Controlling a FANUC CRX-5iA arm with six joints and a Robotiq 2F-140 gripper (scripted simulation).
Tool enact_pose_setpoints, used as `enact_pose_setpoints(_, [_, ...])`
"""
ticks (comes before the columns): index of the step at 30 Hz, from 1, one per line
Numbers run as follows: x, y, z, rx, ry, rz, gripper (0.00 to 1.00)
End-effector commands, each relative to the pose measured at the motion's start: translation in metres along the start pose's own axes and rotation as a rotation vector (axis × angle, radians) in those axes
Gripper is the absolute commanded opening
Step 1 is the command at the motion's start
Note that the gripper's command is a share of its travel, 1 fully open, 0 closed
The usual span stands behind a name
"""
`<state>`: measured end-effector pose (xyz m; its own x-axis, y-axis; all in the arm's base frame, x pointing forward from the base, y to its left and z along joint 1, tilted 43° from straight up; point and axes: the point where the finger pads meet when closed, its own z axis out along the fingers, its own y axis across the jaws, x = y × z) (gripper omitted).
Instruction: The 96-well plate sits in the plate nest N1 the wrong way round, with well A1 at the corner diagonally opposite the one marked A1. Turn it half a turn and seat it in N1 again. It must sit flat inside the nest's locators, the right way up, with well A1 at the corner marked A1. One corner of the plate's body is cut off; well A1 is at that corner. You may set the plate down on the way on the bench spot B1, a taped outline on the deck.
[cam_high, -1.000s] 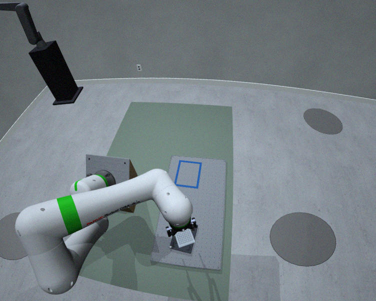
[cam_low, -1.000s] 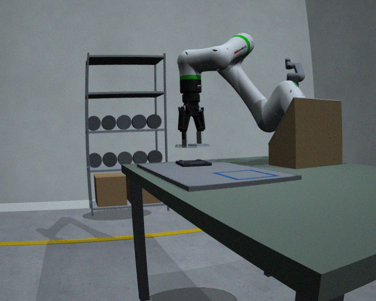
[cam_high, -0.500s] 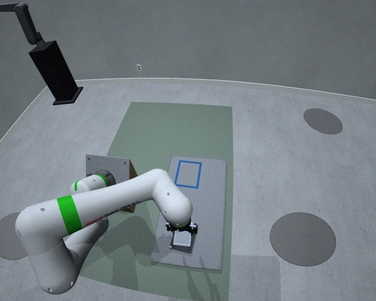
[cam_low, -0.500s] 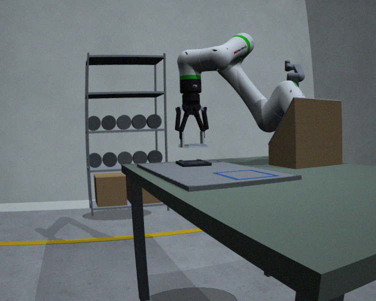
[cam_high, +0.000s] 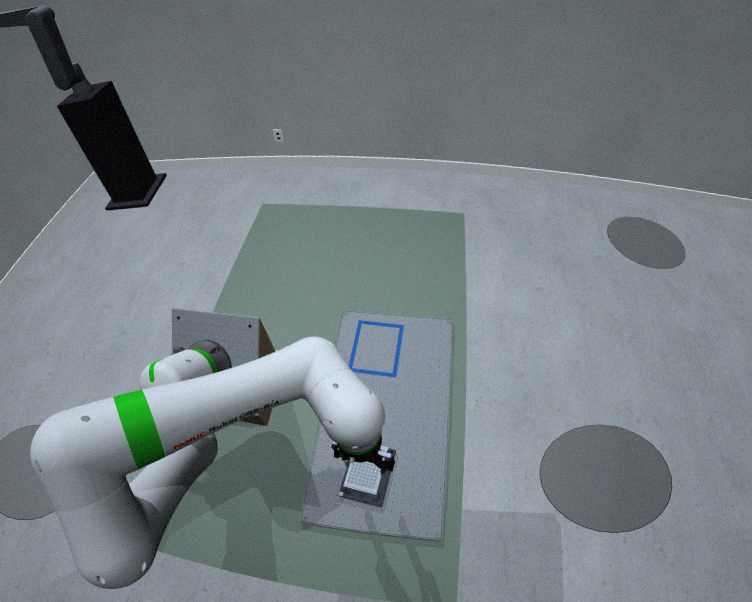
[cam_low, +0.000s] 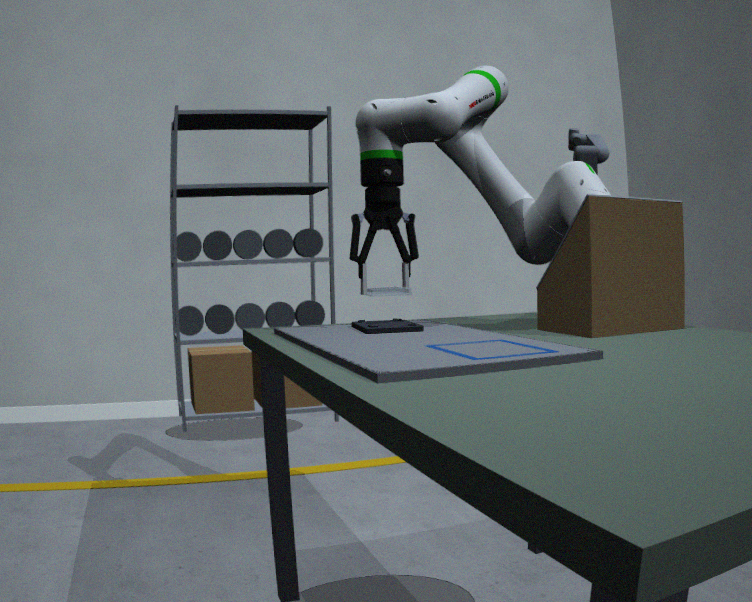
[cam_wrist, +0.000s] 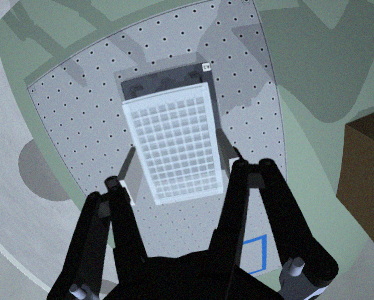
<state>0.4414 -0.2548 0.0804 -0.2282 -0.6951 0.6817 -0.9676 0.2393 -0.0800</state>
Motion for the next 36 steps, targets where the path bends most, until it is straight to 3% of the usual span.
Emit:
enact_pose_setpoints(1, [0.0, 0.0, 0.0, 0.0, 0.0, 0.0, 0.0])
enact_pose_setpoints(23, [0.0, 0.0, 0.0, 0.0, 0.0, 0.0, 0.0])
enact_pose_setpoints(36, [0.0, 0.0, 0.018, 0.0, 0.0, 0.0, 0.0])
